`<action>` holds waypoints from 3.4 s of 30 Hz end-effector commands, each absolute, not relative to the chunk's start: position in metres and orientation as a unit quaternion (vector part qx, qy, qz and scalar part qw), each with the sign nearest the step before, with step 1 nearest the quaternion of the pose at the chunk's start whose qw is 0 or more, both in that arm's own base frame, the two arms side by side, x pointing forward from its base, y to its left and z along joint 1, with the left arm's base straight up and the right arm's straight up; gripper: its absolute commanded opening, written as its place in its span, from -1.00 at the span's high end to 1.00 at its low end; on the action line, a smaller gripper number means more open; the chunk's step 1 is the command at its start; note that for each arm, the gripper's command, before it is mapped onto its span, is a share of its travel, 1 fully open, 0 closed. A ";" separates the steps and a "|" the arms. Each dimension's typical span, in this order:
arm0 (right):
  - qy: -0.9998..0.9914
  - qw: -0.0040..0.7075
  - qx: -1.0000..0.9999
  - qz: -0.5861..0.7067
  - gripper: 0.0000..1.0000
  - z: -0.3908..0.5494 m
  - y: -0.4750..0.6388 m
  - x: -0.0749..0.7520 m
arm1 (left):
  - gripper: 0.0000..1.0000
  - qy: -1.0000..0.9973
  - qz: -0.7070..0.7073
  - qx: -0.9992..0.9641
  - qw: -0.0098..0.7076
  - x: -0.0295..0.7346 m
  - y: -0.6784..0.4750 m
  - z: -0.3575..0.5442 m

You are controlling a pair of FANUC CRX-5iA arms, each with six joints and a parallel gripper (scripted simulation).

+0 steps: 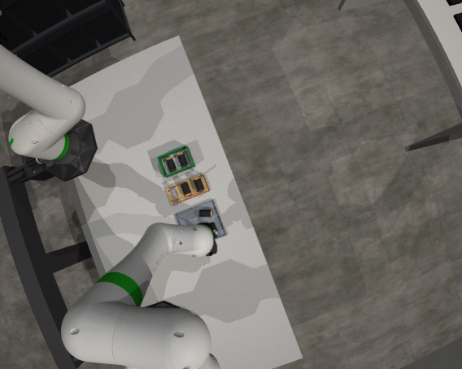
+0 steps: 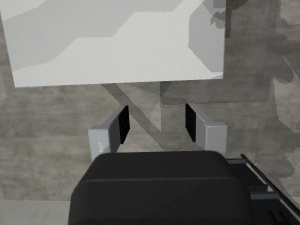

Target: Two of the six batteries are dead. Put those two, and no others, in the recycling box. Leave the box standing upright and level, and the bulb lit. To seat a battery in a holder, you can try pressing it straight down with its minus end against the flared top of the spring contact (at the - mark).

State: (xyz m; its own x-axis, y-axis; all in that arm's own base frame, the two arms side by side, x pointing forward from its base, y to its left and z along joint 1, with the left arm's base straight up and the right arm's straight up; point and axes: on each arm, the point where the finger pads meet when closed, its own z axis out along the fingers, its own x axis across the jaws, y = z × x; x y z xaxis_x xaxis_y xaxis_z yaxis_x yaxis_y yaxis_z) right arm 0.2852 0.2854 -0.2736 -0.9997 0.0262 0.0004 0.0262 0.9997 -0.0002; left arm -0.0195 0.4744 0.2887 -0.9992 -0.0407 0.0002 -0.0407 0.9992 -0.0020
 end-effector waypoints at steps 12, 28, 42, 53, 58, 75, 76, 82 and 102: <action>-1.000 0.000 -0.013 -0.001 -0.15 -0.273 0.286 0.286 | -1.00 -1.000 0.000 0.020 0.000 -0.019 0.475 0.290; -1.000 0.000 -0.013 -0.001 -0.15 -0.273 0.286 0.286 | -1.00 -1.000 0.000 0.020 0.000 -0.019 0.475 0.290; -1.000 0.000 -0.013 -0.001 -0.15 -0.266 0.286 0.286 | -1.00 -1.000 0.000 0.020 0.000 -0.019 0.475 0.290; -1.000 0.000 -0.013 -0.001 -0.15 -0.230 0.286 0.286 | -1.00 -1.000 0.000 0.020 0.000 -0.019 0.475 0.290; -1.000 0.000 -0.013 -0.001 -0.15 -0.228 0.286 0.286 | -1.00 -1.000 0.000 0.020 0.000 -0.019 0.475 0.290; -1.000 0.000 -0.013 -0.001 -0.15 -0.149 0.286 0.286 | -1.00 -1.000 0.000 0.020 0.000 -0.019 0.475 0.290; -1.000 0.000 -0.013 -0.001 -0.15 -0.149 0.286 0.286 | -1.00 -1.000 0.000 0.020 0.000 -0.019 0.475 0.290; -1.000 0.000 -0.013 -0.001 -0.15 -0.149 0.303 0.278 | -1.00 -1.000 0.000 0.020 0.000 -0.019 0.475 0.290; -1.000 0.000 -0.013 -0.001 -0.15 -0.148 0.506 0.191 | -1.00 -1.000 0.000 0.020 0.000 -0.019 0.475 0.290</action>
State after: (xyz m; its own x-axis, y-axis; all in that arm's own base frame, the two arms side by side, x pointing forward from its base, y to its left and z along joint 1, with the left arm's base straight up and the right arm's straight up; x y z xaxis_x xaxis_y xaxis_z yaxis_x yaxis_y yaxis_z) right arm 0.2002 0.4772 -0.1472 -0.9997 0.0241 0.0000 0.0241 0.9997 0.0088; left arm -0.0195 0.4744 0.2887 -0.9992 -0.0407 0.0002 -0.0407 0.9992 -0.0020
